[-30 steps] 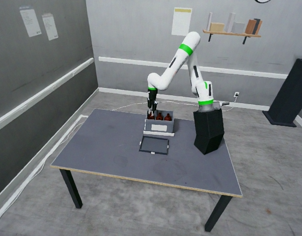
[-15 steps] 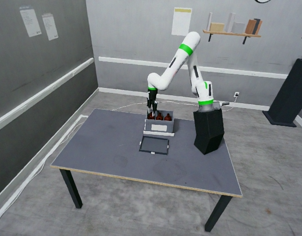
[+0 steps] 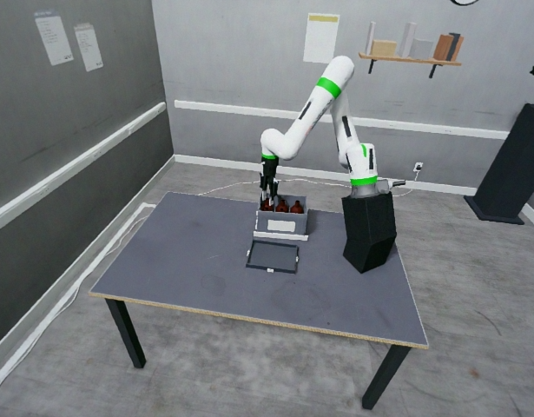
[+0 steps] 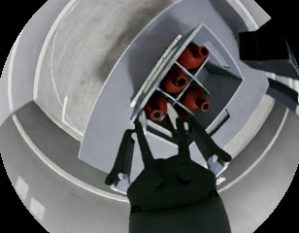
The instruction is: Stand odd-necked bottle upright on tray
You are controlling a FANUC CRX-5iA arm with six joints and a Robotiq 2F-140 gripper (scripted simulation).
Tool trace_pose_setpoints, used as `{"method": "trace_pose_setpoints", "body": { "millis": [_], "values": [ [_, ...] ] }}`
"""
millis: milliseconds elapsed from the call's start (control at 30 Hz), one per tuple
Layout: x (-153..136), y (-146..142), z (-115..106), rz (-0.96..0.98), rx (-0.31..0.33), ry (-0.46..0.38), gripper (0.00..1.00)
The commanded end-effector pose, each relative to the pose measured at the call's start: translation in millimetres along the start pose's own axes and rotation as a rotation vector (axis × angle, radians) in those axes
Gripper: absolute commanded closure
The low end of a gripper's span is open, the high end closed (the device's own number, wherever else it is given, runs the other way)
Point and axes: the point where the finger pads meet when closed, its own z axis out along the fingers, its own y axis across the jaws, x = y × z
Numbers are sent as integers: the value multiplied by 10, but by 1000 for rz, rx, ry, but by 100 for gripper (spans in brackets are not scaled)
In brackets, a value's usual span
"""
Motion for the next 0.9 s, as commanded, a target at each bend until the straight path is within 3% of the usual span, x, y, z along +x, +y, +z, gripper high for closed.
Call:
{"method": "trace_pose_setpoints", "body": {
  "millis": [0,400,867],
  "values": [
    [-4,-5,-5,0,1,-1,56],
    [-4,-5,-66,0,1,-1,56],
    [-4,-5,-399,0,1,-1,56]
  ]
}}
